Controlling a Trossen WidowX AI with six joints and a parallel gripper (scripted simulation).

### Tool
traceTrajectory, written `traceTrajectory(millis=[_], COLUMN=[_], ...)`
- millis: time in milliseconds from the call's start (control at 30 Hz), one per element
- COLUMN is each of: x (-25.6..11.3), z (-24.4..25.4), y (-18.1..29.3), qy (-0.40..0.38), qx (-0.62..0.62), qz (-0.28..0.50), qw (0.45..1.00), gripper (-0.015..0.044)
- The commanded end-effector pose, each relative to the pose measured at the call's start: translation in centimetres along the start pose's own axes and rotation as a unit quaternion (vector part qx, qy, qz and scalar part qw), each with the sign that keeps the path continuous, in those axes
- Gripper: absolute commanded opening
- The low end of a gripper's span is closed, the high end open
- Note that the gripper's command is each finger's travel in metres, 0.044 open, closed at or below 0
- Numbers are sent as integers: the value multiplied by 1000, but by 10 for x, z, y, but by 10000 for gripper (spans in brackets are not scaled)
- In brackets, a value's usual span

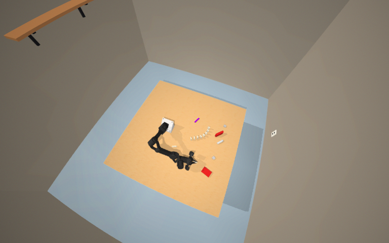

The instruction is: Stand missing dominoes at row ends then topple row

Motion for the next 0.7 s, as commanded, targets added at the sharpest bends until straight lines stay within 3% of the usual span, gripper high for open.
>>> traceTrajectory(millis=[0, 667], x=[-8, -58], z=[0, 4], y=[-1, 6], qy=[-5, -10], qx=[-20, -148], qz=[-37, -199], qw=[999, 969], gripper=[28, 28])
Point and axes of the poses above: the point midway between the two fingers, 35 mm back from their tips, its own x axis out along the fingers, its own z axis across the jaws, y = z × x, the point moved 1 cm from there along -x, back along the fingers, and after that the axes turned 9 degrees about x, right-handed, at the moved point
